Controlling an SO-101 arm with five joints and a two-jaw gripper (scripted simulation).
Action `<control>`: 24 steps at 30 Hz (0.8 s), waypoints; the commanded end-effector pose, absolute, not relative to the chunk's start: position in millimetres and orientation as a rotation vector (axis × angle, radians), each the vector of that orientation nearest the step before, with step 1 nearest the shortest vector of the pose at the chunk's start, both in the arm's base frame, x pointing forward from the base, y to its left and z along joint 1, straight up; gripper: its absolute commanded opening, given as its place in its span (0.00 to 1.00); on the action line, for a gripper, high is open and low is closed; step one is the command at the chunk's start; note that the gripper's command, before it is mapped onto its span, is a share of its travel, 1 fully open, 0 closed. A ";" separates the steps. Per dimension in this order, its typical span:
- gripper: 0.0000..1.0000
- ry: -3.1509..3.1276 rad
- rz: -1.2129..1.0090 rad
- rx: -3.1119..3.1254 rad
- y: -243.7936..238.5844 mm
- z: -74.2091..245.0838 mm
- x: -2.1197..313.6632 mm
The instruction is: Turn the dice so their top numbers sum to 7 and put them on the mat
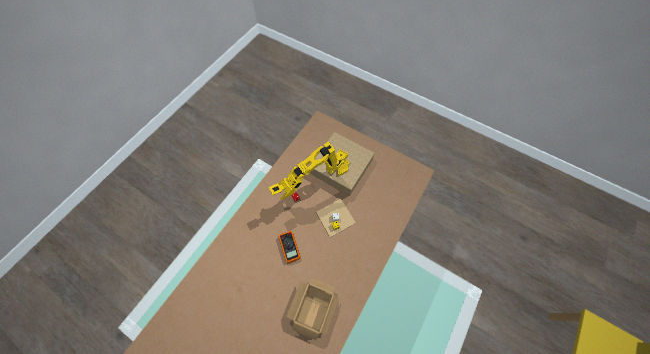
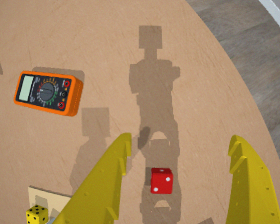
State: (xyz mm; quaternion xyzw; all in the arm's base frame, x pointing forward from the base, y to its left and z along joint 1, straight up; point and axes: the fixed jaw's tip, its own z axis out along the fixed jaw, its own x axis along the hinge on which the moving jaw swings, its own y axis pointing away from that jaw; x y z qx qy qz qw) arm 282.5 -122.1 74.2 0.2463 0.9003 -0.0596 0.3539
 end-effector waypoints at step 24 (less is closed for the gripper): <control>0.35 2.566 -0.090 0.724 -103.6 94.4 255.2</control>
